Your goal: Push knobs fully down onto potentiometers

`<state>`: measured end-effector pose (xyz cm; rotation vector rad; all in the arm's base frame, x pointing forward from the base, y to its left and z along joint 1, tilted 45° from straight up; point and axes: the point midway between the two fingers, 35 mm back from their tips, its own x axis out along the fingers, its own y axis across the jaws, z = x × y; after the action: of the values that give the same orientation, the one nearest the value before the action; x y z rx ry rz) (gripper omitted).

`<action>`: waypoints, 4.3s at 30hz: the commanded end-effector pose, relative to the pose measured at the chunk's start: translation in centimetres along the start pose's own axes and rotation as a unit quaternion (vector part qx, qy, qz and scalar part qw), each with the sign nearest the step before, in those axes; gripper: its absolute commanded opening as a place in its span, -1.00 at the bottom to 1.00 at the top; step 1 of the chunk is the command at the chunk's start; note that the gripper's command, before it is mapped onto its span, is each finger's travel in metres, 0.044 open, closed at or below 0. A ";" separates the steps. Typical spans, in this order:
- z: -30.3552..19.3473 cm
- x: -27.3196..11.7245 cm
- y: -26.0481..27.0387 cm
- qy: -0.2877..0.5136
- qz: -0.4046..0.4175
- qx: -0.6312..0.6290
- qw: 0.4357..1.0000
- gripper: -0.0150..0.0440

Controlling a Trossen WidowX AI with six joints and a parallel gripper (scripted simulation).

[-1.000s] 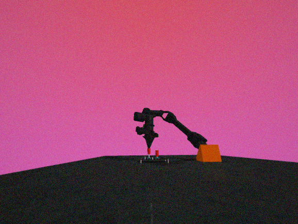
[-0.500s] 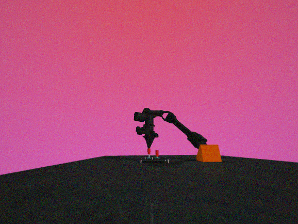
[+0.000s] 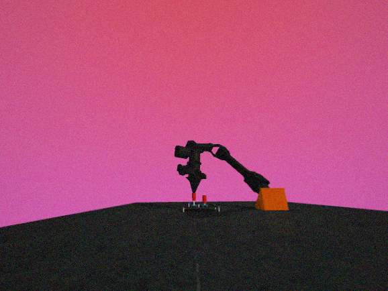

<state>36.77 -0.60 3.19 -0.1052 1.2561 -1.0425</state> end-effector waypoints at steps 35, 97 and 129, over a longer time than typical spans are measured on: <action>0.2 3.0 -0.3 0.006 -0.012 0.006 1.000 -0.49; 0.2 4.2 -0.3 0.006 -0.012 0.006 1.000 -0.49; 0.2 4.4 -0.3 0.006 -0.012 0.006 1.000 -0.49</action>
<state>36.53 -1.71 1.89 -0.1111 1.2520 -1.0217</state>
